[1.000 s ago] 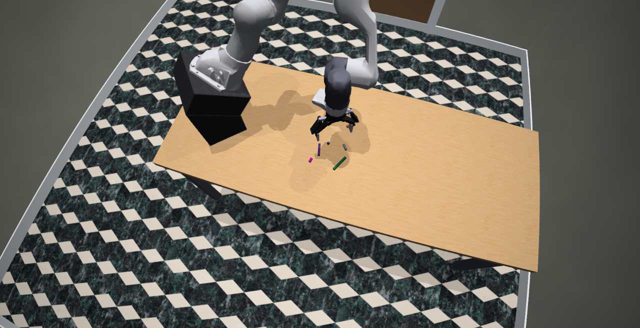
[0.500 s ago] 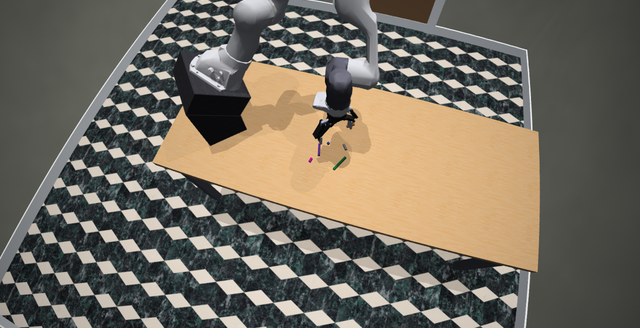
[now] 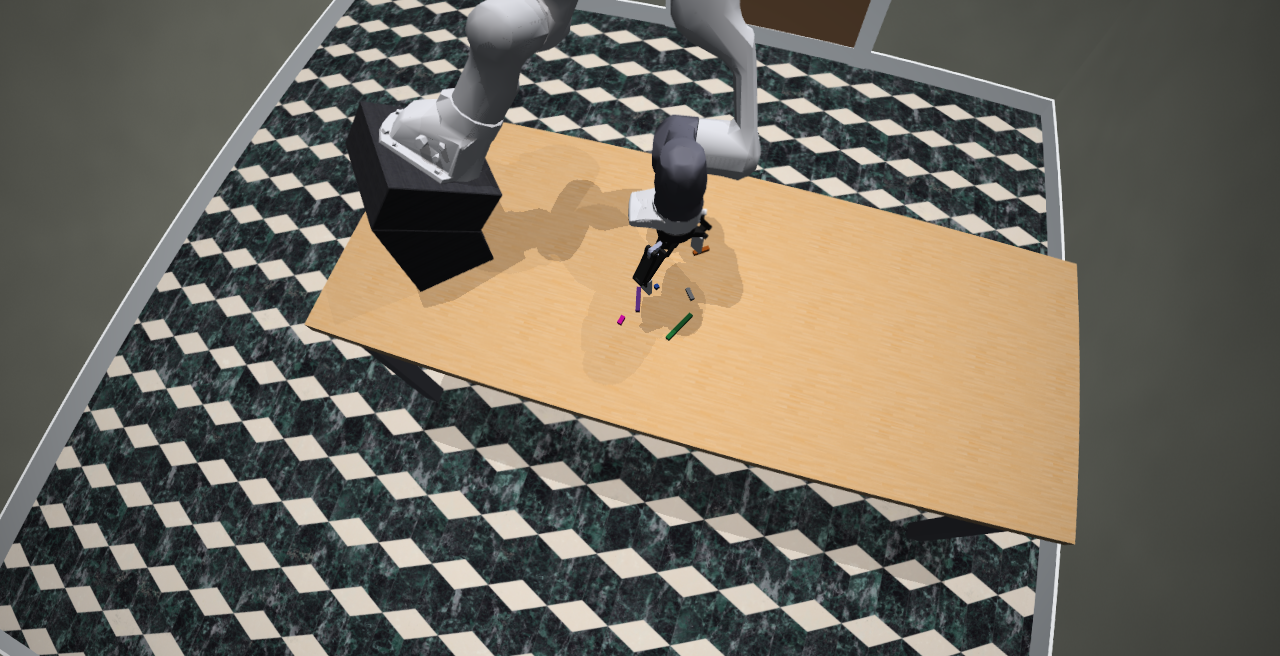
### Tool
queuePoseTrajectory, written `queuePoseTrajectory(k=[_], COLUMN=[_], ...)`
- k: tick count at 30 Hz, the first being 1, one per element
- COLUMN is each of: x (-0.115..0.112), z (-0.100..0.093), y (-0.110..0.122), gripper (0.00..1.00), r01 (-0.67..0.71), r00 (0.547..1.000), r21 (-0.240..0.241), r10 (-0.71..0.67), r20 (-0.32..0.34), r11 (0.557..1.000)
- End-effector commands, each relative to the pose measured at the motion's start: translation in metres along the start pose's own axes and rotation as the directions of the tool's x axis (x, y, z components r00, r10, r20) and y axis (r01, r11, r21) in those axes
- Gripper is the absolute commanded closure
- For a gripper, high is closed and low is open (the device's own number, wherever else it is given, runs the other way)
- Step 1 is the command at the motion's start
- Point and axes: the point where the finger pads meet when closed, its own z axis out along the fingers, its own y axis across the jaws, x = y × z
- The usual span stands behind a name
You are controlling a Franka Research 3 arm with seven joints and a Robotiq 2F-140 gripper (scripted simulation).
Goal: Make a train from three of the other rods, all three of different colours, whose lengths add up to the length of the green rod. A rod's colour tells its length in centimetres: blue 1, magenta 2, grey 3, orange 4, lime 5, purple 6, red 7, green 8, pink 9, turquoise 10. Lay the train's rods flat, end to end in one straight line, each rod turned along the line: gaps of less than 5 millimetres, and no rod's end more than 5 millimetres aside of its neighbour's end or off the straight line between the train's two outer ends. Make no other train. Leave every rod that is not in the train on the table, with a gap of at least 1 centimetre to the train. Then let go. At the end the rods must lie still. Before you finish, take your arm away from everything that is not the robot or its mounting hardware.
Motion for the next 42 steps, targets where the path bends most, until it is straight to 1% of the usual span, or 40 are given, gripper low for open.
queuePoseTrajectory(k=[1, 13, 15, 16, 23, 30, 32, 33, 42], x=[-0.0014, -0.004, -0.004, -0.0046, -0.0062, -0.0077, -0.0077, -0.0083, -0.0103], z=[0.001, 0.0018, 0.0018, 0.002, 0.0025, 0.0031, 0.0031, 0.0033, 0.0039], y=[0.0012, 0.003, 0.003, 0.0034, 0.0044, 0.0054, 0.0054, 0.0058, 0.0071], gripper=[0.0, 0.0, 0.0, 0.0, 0.0, 0.0, 0.0, 0.0, 0.0], r01=[0.166, 0.346, 0.346, 0.385, 0.482, 0.574, 0.574, 0.608, 0.712], r00=[0.986, 0.938, 0.938, 0.923, 0.876, 0.819, 0.819, 0.794, 0.702], r21=[-0.008, -0.006, -0.006, -0.005, -0.004, -0.002, -0.002, -0.001, 0.001], r10=[-0.166, -0.345, -0.345, -0.385, -0.482, -0.574, -0.574, -0.608, -0.712], r20=[0.013, 0.014, 0.014, 0.014, 0.015, 0.015, 0.015, 0.015, 0.015], r11=[0.986, 0.938, 0.938, 0.923, 0.876, 0.819, 0.819, 0.794, 0.702])
